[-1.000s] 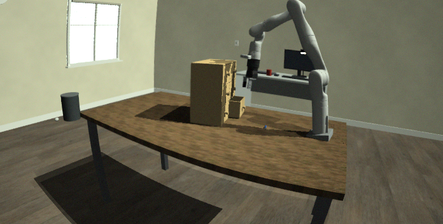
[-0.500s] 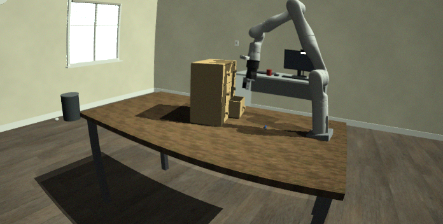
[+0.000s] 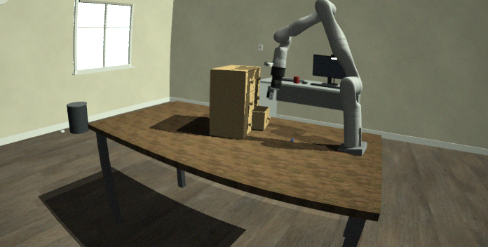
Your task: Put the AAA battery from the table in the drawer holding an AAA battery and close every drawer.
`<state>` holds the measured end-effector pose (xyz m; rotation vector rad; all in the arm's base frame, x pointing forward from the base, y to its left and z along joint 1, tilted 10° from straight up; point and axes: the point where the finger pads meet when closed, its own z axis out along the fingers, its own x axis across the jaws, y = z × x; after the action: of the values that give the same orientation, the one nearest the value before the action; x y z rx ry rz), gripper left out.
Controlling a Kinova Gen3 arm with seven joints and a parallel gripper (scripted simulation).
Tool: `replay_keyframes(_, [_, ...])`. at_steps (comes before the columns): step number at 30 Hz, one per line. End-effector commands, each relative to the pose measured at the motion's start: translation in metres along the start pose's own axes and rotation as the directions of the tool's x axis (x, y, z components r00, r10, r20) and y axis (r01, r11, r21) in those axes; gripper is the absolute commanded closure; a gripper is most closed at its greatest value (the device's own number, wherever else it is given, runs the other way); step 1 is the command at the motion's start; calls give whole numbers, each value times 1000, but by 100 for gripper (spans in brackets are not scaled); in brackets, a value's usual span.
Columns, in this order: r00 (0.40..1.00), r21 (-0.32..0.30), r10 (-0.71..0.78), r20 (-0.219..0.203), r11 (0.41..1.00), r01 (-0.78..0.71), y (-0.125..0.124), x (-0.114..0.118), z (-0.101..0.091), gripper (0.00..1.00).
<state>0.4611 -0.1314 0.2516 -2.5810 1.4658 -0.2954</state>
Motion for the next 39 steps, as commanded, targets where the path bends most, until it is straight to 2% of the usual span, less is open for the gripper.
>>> replay_keyframes(1, [1000,1,16,-1,1000,-16,-2,-1,1,0])
replay_keyframes(39, [969,8,248,-12,969,-248,-8,2,9,0])
